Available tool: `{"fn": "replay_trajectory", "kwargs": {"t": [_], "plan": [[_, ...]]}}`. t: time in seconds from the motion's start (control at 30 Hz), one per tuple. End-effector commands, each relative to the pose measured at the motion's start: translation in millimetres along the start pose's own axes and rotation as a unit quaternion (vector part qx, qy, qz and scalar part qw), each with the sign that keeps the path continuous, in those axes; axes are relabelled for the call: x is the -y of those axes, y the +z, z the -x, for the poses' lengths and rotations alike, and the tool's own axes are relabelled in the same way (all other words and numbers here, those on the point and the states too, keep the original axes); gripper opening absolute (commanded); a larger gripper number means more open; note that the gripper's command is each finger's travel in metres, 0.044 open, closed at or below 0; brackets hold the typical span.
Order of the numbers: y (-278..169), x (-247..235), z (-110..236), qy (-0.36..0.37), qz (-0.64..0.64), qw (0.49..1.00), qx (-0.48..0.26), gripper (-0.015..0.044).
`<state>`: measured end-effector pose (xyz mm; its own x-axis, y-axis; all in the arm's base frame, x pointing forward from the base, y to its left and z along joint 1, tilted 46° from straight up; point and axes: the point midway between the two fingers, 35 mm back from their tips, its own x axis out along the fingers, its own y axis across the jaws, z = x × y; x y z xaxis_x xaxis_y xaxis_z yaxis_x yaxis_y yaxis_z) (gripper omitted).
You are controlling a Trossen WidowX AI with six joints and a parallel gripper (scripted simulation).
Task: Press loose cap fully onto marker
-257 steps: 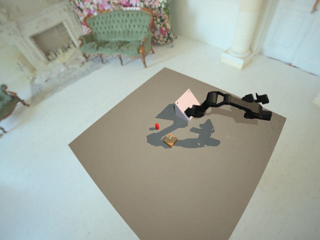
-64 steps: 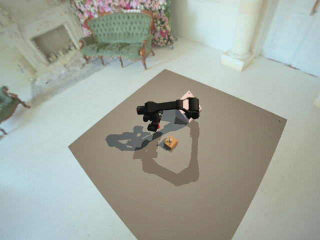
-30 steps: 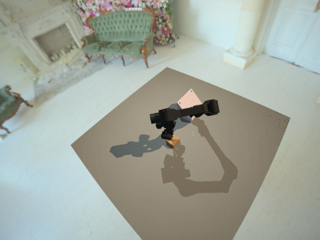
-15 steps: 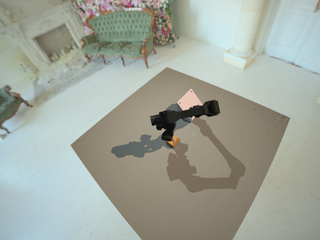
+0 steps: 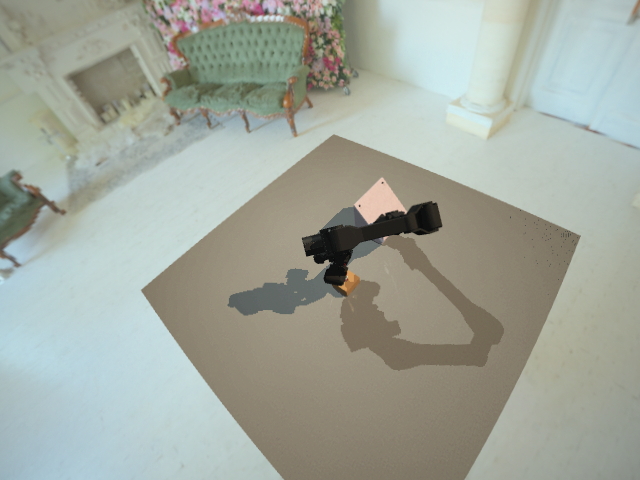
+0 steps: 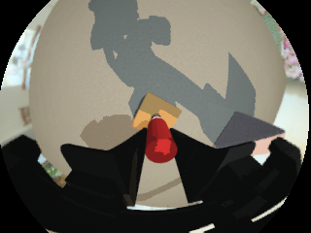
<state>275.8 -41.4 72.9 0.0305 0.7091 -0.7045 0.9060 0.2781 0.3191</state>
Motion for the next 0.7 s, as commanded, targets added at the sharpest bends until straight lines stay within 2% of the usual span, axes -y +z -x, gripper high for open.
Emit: {"fn": "replay_trajectory", "kwargs": {"t": [0.0, 0.33, 0.67], "plan": [[-2, 0, -13, 0.000, -0.001, 1.000, -0.007, 0.0000], [-3, 1, -28, 0.000, -0.001, 1.000, -0.007, 0.0000], [-3, 1, -28, 0.000, -0.001, 1.000, -0.007, 0.0000]]}}
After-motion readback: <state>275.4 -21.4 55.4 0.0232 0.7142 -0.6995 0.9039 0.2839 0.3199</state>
